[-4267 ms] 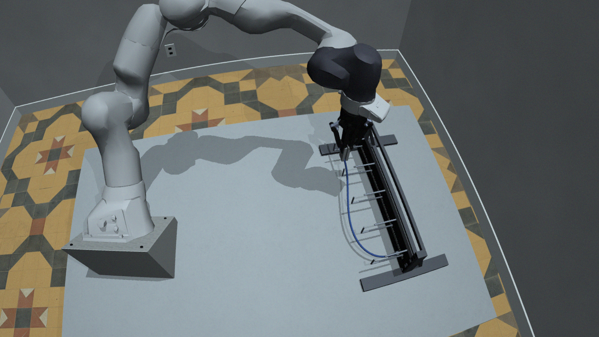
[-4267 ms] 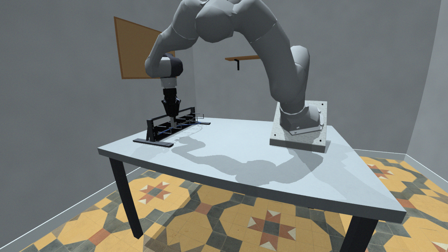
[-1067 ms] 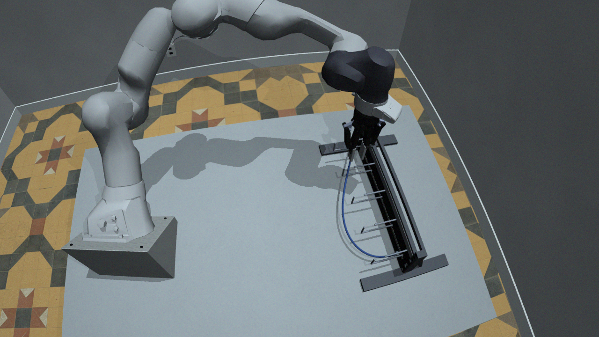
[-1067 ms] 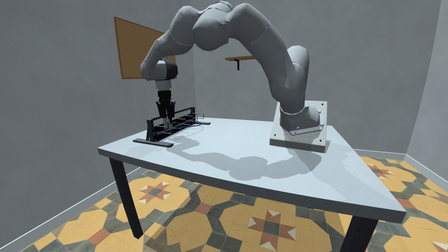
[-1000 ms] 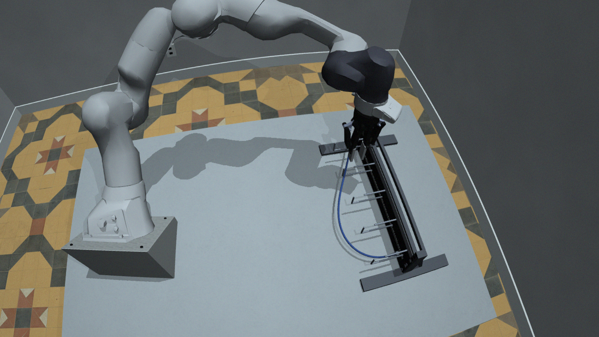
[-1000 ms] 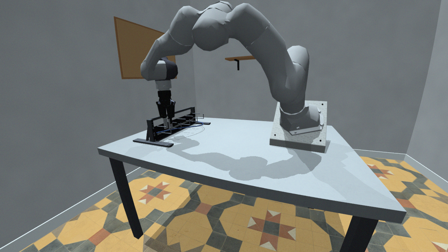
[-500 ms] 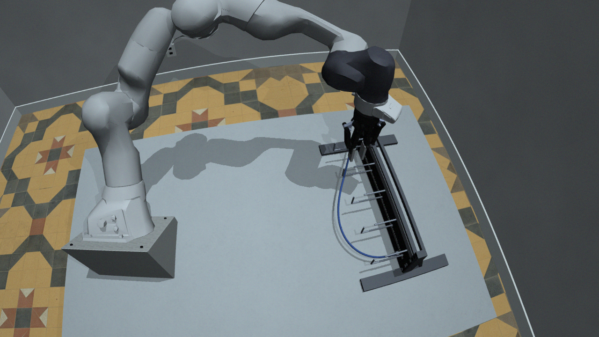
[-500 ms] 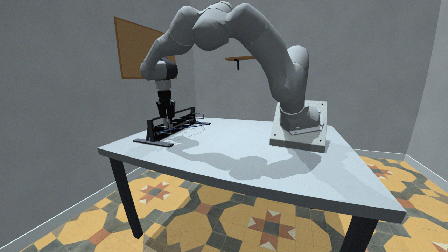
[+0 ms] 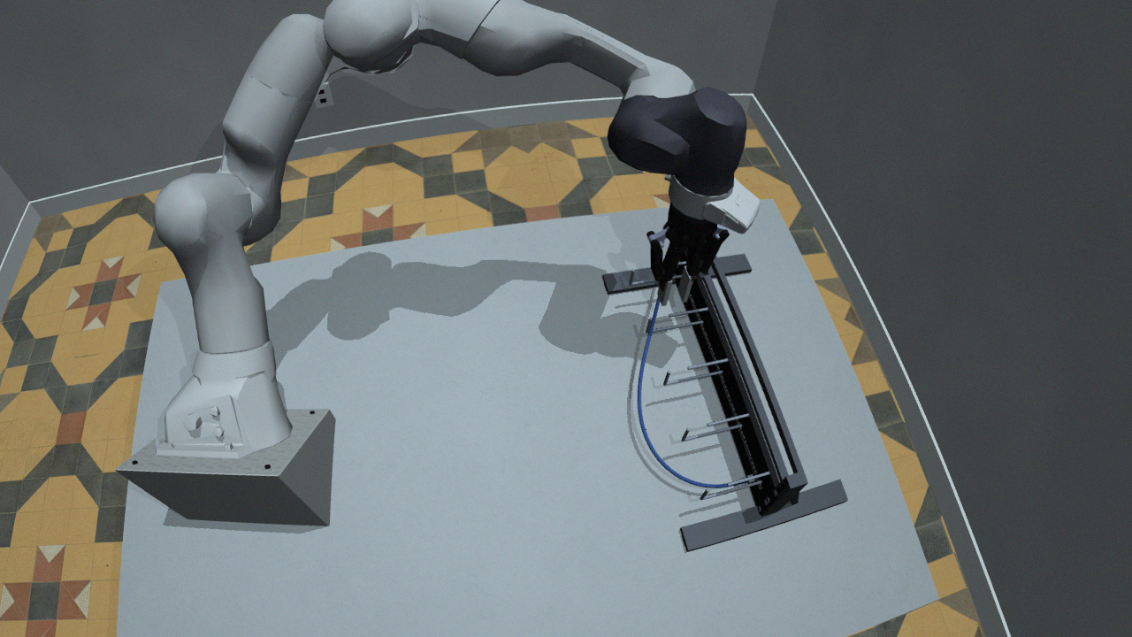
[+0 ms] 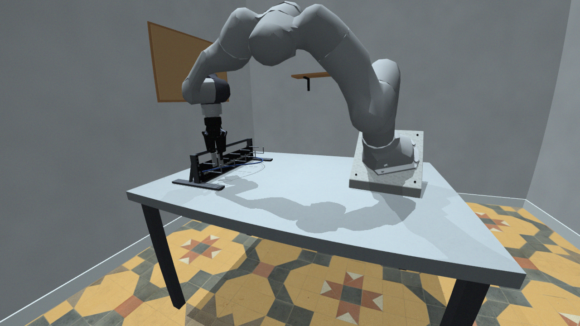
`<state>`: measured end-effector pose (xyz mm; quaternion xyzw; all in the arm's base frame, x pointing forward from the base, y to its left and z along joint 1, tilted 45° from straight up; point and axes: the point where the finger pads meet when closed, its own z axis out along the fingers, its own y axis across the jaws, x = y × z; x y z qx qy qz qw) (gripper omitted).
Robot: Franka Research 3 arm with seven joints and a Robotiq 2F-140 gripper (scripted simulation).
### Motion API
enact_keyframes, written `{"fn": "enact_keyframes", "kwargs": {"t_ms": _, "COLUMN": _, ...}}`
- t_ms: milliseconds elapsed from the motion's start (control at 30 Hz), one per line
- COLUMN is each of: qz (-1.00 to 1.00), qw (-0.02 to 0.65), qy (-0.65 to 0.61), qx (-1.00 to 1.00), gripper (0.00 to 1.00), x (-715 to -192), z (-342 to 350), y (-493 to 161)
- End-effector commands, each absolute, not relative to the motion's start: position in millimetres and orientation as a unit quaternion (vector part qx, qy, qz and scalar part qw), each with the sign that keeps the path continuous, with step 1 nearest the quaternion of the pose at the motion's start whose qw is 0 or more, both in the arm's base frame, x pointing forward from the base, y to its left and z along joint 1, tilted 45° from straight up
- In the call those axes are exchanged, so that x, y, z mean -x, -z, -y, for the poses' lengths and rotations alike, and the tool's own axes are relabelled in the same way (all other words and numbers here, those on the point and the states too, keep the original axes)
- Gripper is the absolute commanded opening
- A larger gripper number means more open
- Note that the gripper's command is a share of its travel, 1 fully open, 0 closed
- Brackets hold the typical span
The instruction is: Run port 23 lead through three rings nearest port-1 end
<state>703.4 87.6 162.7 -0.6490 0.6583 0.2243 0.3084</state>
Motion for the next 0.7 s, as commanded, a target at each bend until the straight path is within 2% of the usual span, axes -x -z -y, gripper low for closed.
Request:
{"fn": "enact_keyframes", "kwargs": {"t_ms": 0, "qz": -0.659, "qw": 0.307, "qy": -0.226, "qx": 0.648, "gripper": 0.2, "x": -703, "z": -87, "y": -162}}
{"fn": "enact_keyframes", "kwargs": {"t_ms": 667, "qz": -0.659, "qw": 0.307, "qy": -0.226, "qx": 0.648, "gripper": 0.2, "x": -699, "z": -62, "y": -187}}
